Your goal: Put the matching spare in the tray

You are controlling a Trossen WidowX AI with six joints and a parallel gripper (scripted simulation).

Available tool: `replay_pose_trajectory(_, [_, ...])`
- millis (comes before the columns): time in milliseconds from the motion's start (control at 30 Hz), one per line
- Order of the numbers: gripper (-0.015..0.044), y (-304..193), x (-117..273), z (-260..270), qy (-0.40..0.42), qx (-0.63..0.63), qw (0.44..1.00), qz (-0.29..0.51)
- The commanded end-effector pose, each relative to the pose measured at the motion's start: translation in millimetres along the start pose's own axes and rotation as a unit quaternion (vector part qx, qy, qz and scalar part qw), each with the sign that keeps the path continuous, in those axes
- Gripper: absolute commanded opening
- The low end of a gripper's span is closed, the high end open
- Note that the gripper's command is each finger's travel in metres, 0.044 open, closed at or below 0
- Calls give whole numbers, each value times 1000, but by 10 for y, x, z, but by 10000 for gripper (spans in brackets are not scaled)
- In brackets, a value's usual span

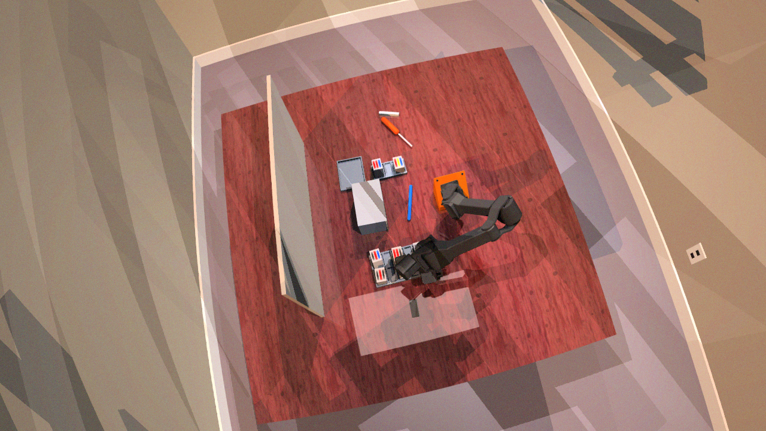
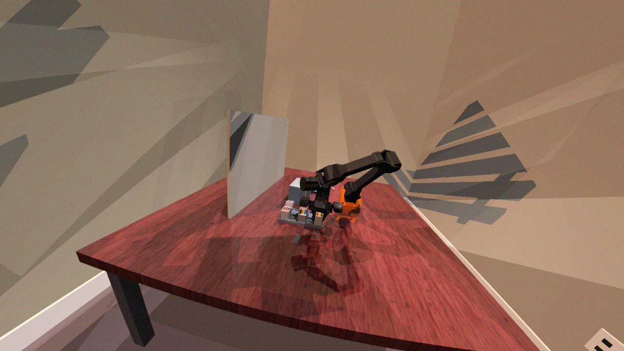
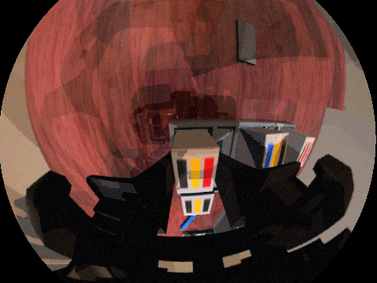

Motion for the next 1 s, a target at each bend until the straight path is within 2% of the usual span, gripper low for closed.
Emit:
replay_pose_trajectory(0, [0,0,1,0,0,0,1000,0])
replay_pose_trajectory(233, [0,-1,27,-6,0,0,1000,1])
replay_pose_trajectory(800, [0,-5,721,-12,-1,-1,1000,5])
replay_pose_trajectory(967, [0,-3,782,0,-1,-1,1000,4])
Point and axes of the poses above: the point midway between the two fingers, 35 mm back from their tips, its own x axis back along the fingers, its own z axis across the jaws, y = z × x, the point moved 7 cm from there along x, back along the fingers, and after that the axes turned 15 degrees about -x, right-handed, at the moved point
